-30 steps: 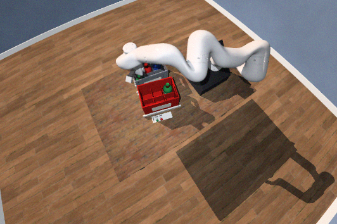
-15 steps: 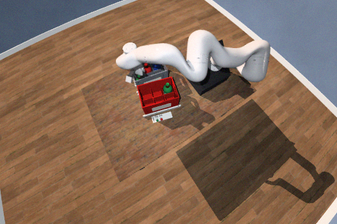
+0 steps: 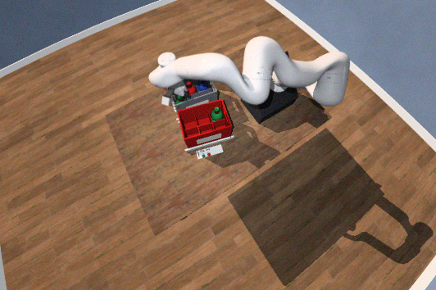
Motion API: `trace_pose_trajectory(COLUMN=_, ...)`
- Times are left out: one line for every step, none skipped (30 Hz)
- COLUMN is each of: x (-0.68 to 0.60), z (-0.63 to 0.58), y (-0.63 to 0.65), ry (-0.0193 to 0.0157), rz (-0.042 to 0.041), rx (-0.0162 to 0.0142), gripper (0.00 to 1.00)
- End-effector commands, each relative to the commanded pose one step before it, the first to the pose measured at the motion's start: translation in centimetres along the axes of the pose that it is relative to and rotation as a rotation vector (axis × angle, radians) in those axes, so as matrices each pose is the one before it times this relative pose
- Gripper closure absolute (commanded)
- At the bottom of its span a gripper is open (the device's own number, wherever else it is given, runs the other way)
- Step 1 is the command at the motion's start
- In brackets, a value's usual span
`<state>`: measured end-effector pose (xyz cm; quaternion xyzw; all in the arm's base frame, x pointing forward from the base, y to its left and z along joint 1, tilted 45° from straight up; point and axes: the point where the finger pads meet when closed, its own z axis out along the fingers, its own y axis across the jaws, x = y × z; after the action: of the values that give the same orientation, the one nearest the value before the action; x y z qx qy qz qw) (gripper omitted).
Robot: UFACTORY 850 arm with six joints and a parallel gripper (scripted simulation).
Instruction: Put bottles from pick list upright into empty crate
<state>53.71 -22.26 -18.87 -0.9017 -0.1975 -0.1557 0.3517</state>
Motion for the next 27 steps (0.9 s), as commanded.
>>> trace_pose_trajectory(x=0.057, z=-0.622, y=0.061, ry=0.00079, rz=-0.00064, rx=-0.00173, gripper=1.00)
trace_pose_trajectory(x=0.000, z=-0.166, y=0.000, ry=0.00000, rz=0.00000, rx=-0.00001, gripper=1.00)
trace_pose_trajectory(x=-0.001, z=-0.166, y=0.000, ry=-0.00001, rz=0.00000, rx=-0.00001, gripper=1.00)
trace_pose_trajectory(x=-0.001, z=-0.166, y=0.000, ry=-0.00001, rz=0.00000, rx=-0.00001, gripper=1.00)
trace_pose_trajectory(x=0.003, z=-0.176, y=0.001, ry=0.00001, rz=-0.00001, rx=0.00003, gripper=1.00)
trace_pose_trajectory(x=0.000, z=-0.167, y=0.000, ry=0.00000, rz=0.00000, rx=0.00000, gripper=1.00)
trace_pose_trajectory(x=0.000, z=-0.167, y=0.000, ry=0.00000, rz=0.00000, rx=0.00000, gripper=1.00)
trace_pose_trajectory(x=0.000, z=-0.167, y=0.000, ry=0.00000, rz=0.00000, rx=0.00000, gripper=1.00)
trace_pose_trajectory(x=0.000, z=-0.167, y=0.000, ry=0.00000, rz=0.00000, rx=0.00000, gripper=1.00)
trace_pose_trajectory(x=0.000, z=-0.167, y=0.000, ry=0.00000, rz=0.00000, rx=0.00000, gripper=1.00)
trace_pose_trajectory(x=0.000, z=-0.167, y=0.000, ry=0.00000, rz=0.00000, rx=0.00000, gripper=1.00)
trace_pose_trajectory(x=0.000, z=-0.167, y=0.000, ry=0.00000, rz=0.00000, rx=0.00000, gripper=1.00)
trace_pose_trajectory(x=0.000, z=-0.167, y=0.000, ry=0.00000, rz=0.00000, rx=0.00000, gripper=1.00)
trace_pose_trajectory(x=0.000, z=-0.167, y=0.000, ry=0.00000, rz=0.00000, rx=0.00000, gripper=1.00)
trace_pose_trajectory(x=0.000, z=-0.167, y=0.000, ry=0.00000, rz=0.00000, rx=0.00000, gripper=1.00)
trace_pose_trajectory(x=0.000, z=0.000, y=0.000, ry=0.00000, rz=0.00000, rx=0.00000, gripper=1.00)
trace_pose_trajectory(x=0.000, z=0.000, y=0.000, ry=0.00000, rz=0.00000, rx=0.00000, gripper=1.00)
trace_pose_trajectory(x=-0.002, z=-0.160, y=0.000, ry=-0.00001, rz=0.00001, rx=-0.00003, gripper=1.00)
trace_pose_trajectory(x=0.000, z=-0.166, y=0.000, ry=-0.00001, rz=0.00000, rx=-0.00001, gripper=1.00)
trace_pose_trajectory(x=-0.001, z=-0.166, y=0.000, ry=-0.00001, rz=0.00000, rx=-0.00001, gripper=1.00)
trace_pose_trajectory(x=-0.001, z=-0.166, y=0.000, ry=-0.00001, rz=0.00000, rx=-0.00001, gripper=1.00)
trace_pose_trajectory(x=0.004, z=-0.176, y=0.002, ry=0.00002, rz=-0.00002, rx=0.00004, gripper=1.00)
trace_pose_trajectory(x=0.000, z=-0.167, y=0.000, ry=0.00000, rz=0.00000, rx=0.00000, gripper=1.00)
trace_pose_trajectory(x=0.000, z=-0.167, y=0.000, ry=0.00000, rz=0.00000, rx=0.00000, gripper=1.00)
trace_pose_trajectory(x=0.000, z=-0.167, y=0.000, ry=0.00000, rz=0.00000, rx=0.00000, gripper=1.00)
trace_pose_trajectory(x=0.000, z=-0.167, y=0.000, ry=0.00000, rz=0.00000, rx=0.00000, gripper=1.00)
trace_pose_trajectory(x=0.000, z=-0.167, y=0.000, ry=0.00000, rz=0.00000, rx=0.00000, gripper=1.00)
